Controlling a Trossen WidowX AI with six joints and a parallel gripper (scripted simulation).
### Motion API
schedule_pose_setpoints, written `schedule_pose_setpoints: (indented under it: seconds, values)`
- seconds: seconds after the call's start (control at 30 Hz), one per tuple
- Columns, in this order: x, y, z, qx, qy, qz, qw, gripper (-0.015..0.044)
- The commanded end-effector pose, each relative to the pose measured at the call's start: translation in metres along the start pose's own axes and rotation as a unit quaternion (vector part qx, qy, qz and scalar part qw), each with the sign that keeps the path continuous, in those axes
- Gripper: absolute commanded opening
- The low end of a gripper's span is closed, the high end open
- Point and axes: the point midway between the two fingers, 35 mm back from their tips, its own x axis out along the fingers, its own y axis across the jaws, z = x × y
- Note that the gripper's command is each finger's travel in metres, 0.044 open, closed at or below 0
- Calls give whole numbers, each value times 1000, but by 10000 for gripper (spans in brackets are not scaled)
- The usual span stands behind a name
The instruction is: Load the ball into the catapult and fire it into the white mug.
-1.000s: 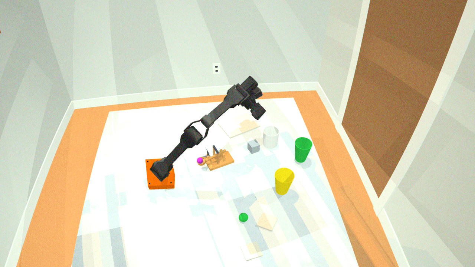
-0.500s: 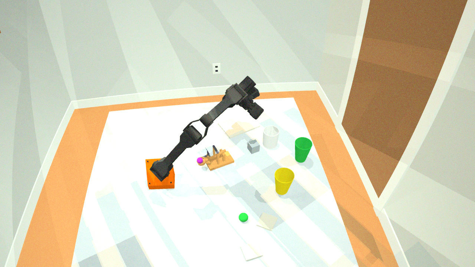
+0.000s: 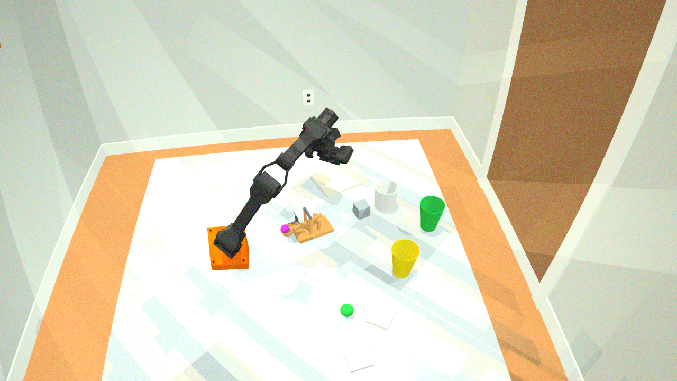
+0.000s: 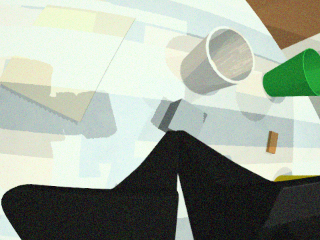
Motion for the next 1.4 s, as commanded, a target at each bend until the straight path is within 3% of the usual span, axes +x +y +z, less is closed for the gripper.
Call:
schedule_pose_setpoints:
  seconds: [0.0, 0.63, 1.37]
  values:
    - [-1, 23, -14, -68, 25, 1, 997, 0]
    - [-10, 100, -90, -365, 141, 2, 920, 0]
    - [-31, 132, -180, -643, 272, -4, 716, 0]
